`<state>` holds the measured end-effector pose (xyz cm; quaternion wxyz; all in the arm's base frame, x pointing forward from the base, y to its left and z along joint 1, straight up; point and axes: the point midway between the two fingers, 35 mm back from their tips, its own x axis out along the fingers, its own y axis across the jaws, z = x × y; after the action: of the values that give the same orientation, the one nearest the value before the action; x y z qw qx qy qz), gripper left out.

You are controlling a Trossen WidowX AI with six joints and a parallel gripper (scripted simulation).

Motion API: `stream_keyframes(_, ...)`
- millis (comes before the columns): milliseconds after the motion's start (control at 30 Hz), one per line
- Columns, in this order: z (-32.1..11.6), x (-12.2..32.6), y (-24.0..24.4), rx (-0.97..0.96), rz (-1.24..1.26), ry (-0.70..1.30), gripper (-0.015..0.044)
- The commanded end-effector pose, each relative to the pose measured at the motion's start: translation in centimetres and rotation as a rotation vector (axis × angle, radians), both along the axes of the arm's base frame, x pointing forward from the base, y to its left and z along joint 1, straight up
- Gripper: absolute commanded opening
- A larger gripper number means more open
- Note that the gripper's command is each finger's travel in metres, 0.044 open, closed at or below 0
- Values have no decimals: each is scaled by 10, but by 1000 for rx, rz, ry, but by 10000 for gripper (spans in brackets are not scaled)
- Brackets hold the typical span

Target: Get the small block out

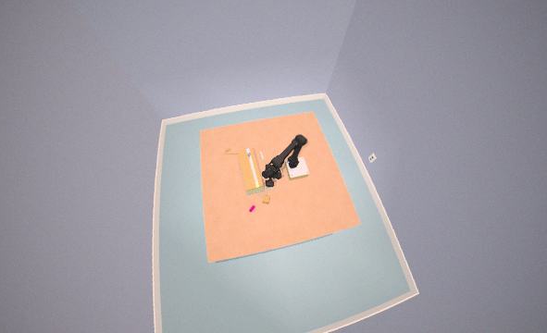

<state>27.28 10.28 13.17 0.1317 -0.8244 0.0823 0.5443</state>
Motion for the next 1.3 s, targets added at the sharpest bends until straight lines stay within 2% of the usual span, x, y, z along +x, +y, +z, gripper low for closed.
stream_keyframes(0, 1, -4, 2, -127, 244, -37, 285)
stream_keyframes(233, -2, -4, 2, -127, 244, -37, 285)
stream_keyframes(467, -91, -6, 4, -127, 244, -36, 285)
stream_keyframes(1267, -120, -2, 4, -127, 244, -36, 285)
